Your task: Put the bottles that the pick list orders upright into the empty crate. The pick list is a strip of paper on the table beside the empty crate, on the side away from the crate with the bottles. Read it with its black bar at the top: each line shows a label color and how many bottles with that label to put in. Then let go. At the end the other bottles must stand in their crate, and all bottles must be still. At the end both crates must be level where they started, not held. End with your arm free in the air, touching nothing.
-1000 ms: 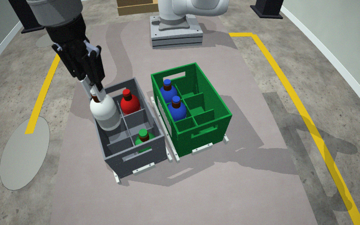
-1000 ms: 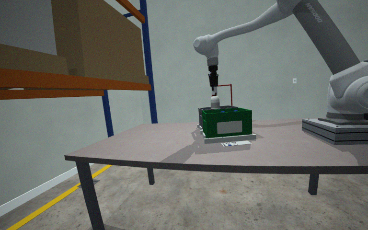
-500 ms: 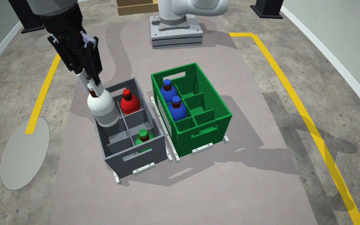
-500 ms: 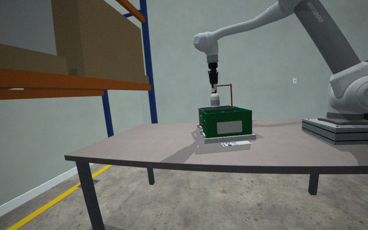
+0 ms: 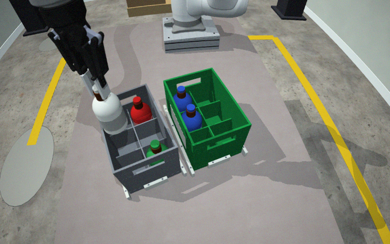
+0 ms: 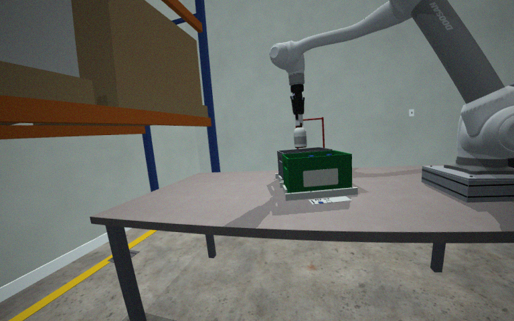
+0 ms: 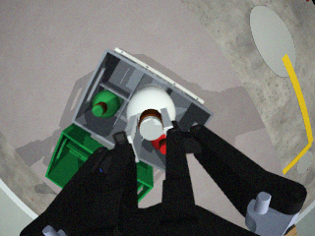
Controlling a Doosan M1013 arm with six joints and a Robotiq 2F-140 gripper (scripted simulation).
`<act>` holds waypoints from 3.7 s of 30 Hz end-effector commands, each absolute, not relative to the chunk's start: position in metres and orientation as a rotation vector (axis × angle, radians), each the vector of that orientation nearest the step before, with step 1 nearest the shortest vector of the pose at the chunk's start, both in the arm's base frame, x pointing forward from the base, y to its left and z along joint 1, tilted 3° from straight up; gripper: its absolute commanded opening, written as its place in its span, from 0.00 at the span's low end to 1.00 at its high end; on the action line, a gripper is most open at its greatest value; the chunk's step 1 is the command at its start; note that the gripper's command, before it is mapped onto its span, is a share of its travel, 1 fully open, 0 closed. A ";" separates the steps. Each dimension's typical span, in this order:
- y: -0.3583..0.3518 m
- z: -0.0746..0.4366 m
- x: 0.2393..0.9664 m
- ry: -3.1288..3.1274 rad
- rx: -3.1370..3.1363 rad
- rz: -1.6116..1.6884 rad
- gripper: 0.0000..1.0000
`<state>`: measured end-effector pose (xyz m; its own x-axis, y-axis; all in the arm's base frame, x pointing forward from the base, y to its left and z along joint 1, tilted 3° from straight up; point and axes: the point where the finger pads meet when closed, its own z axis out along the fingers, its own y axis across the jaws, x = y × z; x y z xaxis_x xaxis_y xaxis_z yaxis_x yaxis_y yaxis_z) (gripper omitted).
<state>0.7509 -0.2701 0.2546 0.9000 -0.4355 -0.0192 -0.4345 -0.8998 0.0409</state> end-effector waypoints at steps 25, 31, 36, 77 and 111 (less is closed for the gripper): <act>-0.228 0.254 0.755 -0.693 3.027 -0.043 0.00; -0.220 0.253 0.756 -0.693 3.027 -0.043 0.00; -0.210 0.253 0.757 -0.693 3.027 -0.043 0.00; -0.139 0.251 0.764 -0.693 3.027 -0.043 0.00; -0.079 0.249 0.770 -0.693 3.027 -0.043 0.00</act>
<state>0.7700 -0.0833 0.2488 0.9000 -0.4354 -0.0192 -0.4344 -0.8998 0.0409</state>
